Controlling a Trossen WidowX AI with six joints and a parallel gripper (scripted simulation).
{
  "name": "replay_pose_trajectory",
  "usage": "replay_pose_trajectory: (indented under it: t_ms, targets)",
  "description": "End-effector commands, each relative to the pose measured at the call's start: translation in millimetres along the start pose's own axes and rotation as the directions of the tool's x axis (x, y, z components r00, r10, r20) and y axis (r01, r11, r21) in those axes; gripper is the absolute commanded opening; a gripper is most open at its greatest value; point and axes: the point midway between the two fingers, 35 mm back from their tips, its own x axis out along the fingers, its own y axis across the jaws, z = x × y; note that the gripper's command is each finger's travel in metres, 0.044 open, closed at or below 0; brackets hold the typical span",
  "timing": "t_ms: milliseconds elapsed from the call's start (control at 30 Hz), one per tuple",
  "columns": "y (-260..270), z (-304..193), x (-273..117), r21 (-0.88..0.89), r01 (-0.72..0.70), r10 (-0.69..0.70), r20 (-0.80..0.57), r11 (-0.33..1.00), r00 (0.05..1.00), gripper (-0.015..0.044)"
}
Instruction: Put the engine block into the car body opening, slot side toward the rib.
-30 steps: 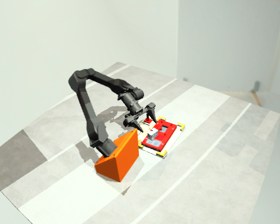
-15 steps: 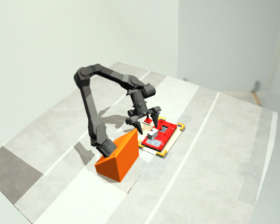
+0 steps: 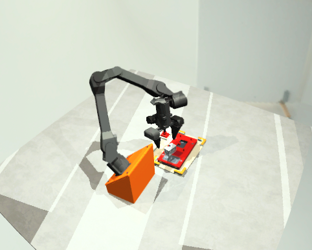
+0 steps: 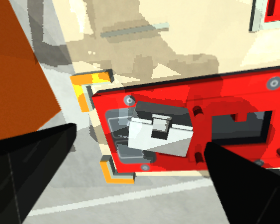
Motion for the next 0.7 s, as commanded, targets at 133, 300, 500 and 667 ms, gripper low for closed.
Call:
replay_pose_trajectory:
  t_ms: [133,300,500,667]
  targets:
    - [-5.7,-5.0,-13.8,-0.016,0.093,-0.089,0.172,0.996,0.981,0.044]
    - [-6.2,-6.9,-13.6,-0.016,0.093,-0.089,0.172,0.996,0.981,0.044]
    - [-9.3,-20.0,-11.7,-0.016,0.094,-0.09,0.171,0.995,0.981,0.044]
    - [-10.6,-17.2,3.1,-0.016,0.094,-0.09,0.172,0.995,0.981,0.044]
